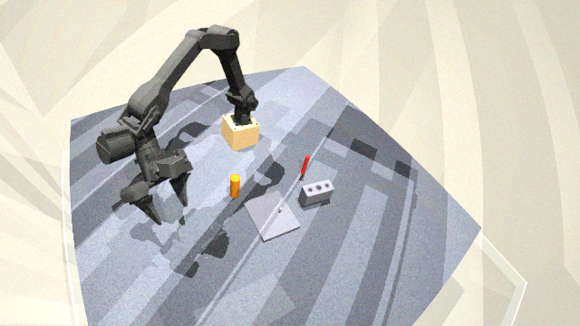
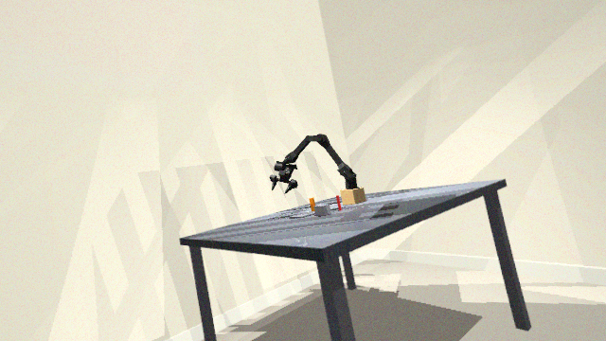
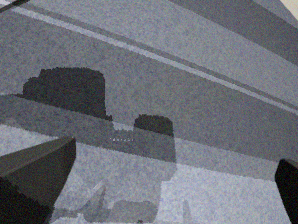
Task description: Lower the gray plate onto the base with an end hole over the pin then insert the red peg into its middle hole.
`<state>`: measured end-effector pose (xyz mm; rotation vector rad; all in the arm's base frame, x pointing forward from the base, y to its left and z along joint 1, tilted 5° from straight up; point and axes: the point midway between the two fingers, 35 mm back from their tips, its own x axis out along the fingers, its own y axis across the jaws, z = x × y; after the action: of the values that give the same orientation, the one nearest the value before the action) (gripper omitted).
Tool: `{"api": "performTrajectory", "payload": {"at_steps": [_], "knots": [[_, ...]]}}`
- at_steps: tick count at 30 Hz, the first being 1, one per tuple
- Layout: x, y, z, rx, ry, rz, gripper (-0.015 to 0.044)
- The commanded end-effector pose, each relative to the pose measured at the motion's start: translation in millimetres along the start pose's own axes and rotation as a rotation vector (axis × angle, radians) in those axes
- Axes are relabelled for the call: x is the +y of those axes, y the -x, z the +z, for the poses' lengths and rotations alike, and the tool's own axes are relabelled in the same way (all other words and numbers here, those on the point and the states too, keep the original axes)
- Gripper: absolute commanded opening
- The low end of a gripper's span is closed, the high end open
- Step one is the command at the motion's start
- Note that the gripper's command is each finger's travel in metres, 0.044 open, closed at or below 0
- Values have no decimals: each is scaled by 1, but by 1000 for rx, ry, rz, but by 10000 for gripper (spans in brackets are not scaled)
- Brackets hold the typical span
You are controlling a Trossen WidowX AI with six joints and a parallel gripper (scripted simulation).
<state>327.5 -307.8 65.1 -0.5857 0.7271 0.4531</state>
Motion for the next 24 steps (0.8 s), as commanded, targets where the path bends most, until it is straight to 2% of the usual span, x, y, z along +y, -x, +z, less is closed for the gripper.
{"api": "performTrajectory", "payload": {"at_steps": [1, 7, 13, 19, 24], "knots": [[17, -26, 50, 23, 30, 103, 440], [73, -65, 139, 59, 125, 298, 440], [133, -85, 201, 141, 234, 443, 440], [212, -88, 258, 271, 402, 568, 440], [279, -75, 291, 380, 569, 626, 440]]}}
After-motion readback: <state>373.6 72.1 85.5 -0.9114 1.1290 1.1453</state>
